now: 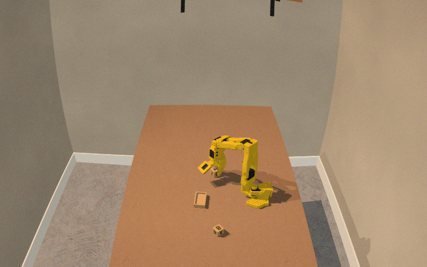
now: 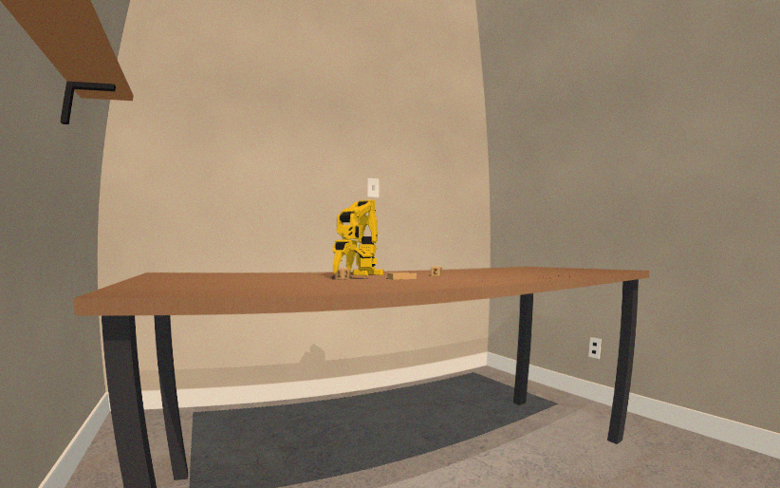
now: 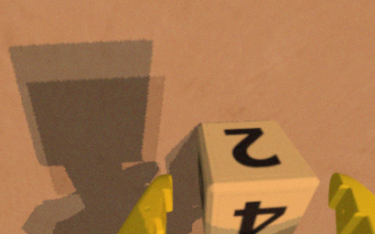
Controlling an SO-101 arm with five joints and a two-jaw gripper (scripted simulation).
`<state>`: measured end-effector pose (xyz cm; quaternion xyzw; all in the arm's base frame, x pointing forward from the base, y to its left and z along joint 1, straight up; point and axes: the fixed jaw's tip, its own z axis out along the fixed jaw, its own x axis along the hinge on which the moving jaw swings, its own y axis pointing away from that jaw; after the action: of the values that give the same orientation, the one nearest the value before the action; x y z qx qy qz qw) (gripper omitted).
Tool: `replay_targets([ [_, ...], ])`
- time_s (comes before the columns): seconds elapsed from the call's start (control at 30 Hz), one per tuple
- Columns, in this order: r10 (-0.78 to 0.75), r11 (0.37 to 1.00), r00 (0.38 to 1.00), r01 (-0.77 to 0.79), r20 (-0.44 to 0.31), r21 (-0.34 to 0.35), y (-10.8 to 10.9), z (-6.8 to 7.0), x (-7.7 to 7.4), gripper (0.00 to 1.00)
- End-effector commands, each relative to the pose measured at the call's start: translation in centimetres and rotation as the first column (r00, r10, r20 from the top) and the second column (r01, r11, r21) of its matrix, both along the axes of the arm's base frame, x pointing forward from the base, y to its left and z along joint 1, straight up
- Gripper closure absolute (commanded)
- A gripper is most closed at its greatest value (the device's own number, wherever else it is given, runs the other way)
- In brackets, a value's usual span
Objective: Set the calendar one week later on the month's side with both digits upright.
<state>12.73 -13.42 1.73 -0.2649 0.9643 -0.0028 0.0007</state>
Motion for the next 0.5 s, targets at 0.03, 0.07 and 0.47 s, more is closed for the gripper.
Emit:
replay_targets([
  [0.03, 0.001, 1.0, 1.0, 0.0, 0.015, -0.014, -0.31, 0.18, 0.07, 0.65],
  [0.07, 0.001, 1.0, 1.0, 0.0, 0.015, -0.014, -0.32, 0.18, 0.07, 0.66],
  [0.47, 0.001, 1.0, 1.0, 0.0, 0.015, -0.014, -0.56, 0.19, 0.21, 0.7],
])
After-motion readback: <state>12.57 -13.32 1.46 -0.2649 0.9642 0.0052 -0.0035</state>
